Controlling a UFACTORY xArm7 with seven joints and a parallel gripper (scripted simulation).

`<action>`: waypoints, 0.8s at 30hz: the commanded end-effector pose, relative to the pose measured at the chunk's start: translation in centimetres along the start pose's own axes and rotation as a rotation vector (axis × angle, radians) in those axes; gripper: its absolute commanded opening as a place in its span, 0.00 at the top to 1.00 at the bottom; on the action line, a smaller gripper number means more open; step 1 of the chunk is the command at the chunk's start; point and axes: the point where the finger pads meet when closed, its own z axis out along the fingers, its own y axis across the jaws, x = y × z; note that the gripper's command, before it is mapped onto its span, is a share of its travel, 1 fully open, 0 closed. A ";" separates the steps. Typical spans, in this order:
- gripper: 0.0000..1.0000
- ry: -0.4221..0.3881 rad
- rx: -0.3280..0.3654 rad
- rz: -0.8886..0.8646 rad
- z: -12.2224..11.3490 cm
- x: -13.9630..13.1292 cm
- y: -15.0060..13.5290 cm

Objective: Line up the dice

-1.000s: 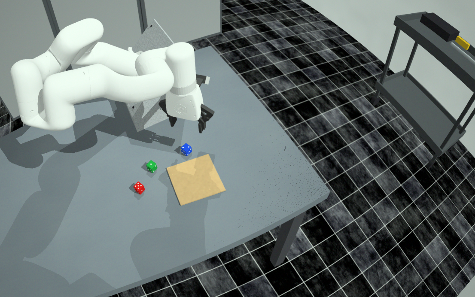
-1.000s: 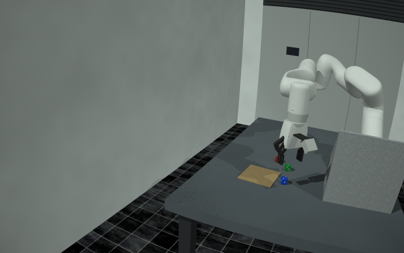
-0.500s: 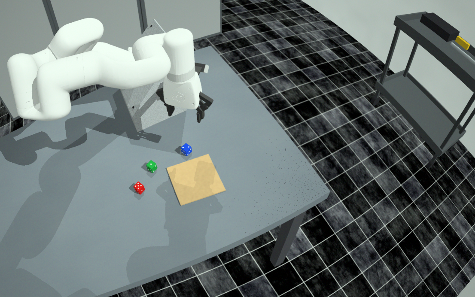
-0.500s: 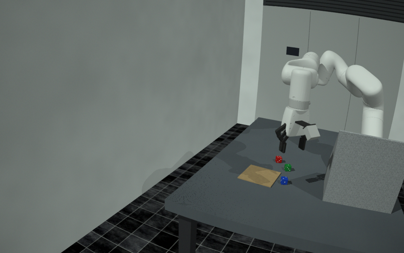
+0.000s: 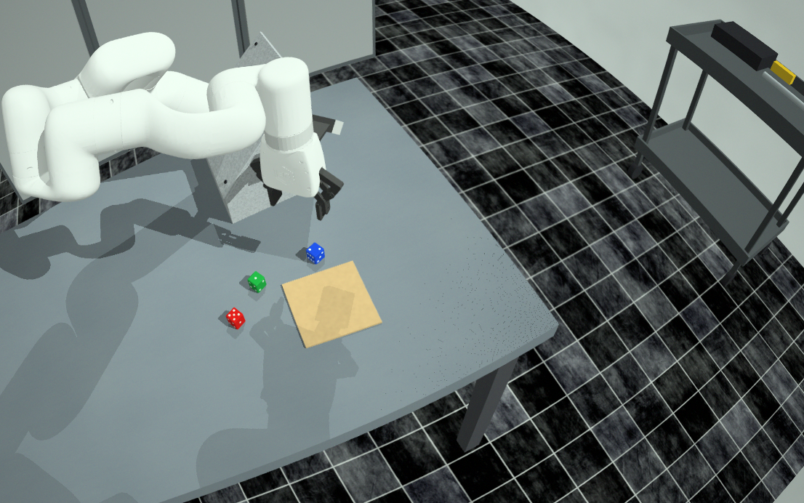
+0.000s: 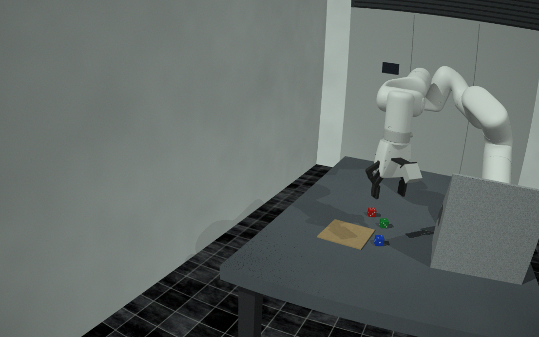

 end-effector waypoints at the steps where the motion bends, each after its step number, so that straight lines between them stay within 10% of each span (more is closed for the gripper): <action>1: 0.00 0.003 -0.010 0.029 -0.2 -1.3 -0.5; 24: 0.00 0.004 -0.007 0.235 0.5 -8.3 -6.0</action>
